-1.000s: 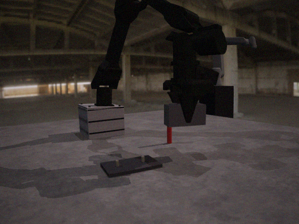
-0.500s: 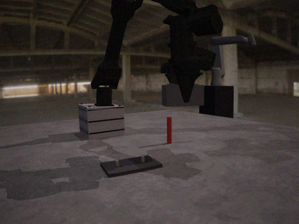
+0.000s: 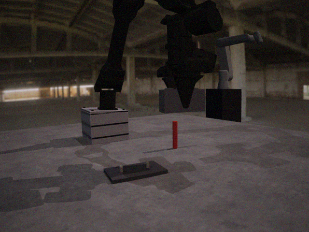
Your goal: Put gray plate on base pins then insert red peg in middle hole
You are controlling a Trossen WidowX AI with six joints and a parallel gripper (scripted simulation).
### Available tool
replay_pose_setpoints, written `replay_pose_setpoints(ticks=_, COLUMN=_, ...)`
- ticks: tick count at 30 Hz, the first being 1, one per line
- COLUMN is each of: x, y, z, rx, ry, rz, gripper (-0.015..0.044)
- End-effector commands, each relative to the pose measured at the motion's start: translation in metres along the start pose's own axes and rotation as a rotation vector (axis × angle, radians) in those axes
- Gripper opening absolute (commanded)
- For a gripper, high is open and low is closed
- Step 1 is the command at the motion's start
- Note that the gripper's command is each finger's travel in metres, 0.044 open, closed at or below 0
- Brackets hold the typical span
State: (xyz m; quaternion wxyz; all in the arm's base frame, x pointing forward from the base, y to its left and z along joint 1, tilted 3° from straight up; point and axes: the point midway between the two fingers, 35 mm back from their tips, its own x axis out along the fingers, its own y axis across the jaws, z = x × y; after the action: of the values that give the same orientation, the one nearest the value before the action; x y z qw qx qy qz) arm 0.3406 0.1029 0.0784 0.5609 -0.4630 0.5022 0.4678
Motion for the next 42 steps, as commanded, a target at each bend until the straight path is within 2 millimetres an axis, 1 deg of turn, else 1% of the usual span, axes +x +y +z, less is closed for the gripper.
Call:
replay_pose_setpoints(ticks=1, x=0.010, y=-0.003, z=-0.009, rx=-0.014, ry=0.002, rz=0.014, gripper=0.0000)
replay_pose_setpoints(ticks=22, x=0.043, y=-0.021, z=-0.068, rx=-0.110, ry=0.006, rz=0.013, gripper=0.0000)
replay_pose_setpoints(ticks=38, x=0.067, y=-0.026, z=-0.115, rx=-0.189, ry=0.008, rz=0.013, gripper=0.0000)
replay_pose_setpoints(ticks=42, x=0.069, y=-0.026, z=-0.119, rx=-0.196, ry=0.008, rz=0.013, gripper=0.0000)
